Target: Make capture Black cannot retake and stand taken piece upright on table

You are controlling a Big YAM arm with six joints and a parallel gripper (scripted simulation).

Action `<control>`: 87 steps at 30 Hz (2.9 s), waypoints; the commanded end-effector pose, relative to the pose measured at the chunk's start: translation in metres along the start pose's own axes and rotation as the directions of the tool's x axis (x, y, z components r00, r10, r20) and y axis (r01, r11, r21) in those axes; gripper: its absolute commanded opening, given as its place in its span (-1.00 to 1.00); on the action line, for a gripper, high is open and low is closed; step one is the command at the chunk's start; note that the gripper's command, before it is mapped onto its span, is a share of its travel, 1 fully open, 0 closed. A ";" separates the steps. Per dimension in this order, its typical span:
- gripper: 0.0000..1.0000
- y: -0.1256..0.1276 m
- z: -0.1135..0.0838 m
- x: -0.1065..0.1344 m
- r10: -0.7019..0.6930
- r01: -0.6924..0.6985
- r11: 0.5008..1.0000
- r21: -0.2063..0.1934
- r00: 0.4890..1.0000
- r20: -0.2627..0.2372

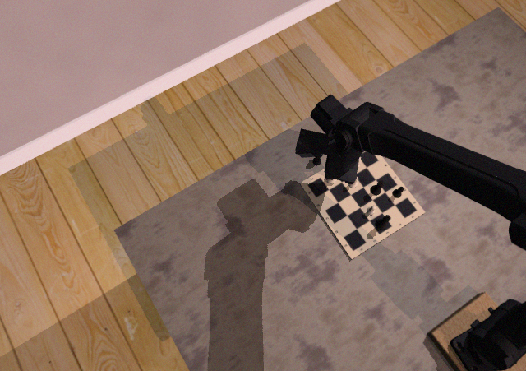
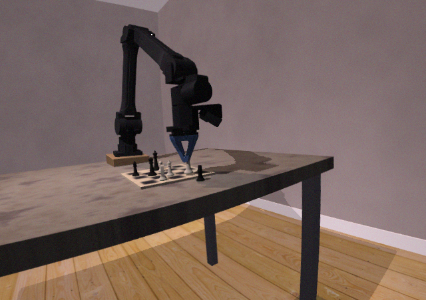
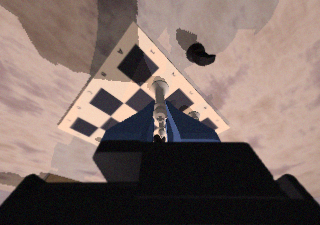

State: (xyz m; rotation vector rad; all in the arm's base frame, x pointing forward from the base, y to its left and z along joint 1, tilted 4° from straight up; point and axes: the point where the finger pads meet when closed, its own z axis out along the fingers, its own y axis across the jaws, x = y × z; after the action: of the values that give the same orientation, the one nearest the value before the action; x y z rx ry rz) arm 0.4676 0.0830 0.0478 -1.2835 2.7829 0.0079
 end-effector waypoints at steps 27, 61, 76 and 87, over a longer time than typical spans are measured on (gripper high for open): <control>-1.00 -0.001 -0.010 -0.004 0.010 -0.011 1.000 0.023 0.999 0.033; -1.00 -0.001 -0.010 -0.004 0.010 -0.011 1.000 0.023 0.999 0.033; -1.00 0.001 0.000 -0.002 0.011 -0.011 1.000 0.012 1.000 0.019; -1.00 0.002 0.008 -0.001 0.010 -0.010 1.000 0.005 1.000 0.011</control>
State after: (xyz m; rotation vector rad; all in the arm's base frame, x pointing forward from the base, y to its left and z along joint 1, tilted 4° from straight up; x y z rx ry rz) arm 0.4669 0.0829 0.0440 -1.2828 2.7824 0.0076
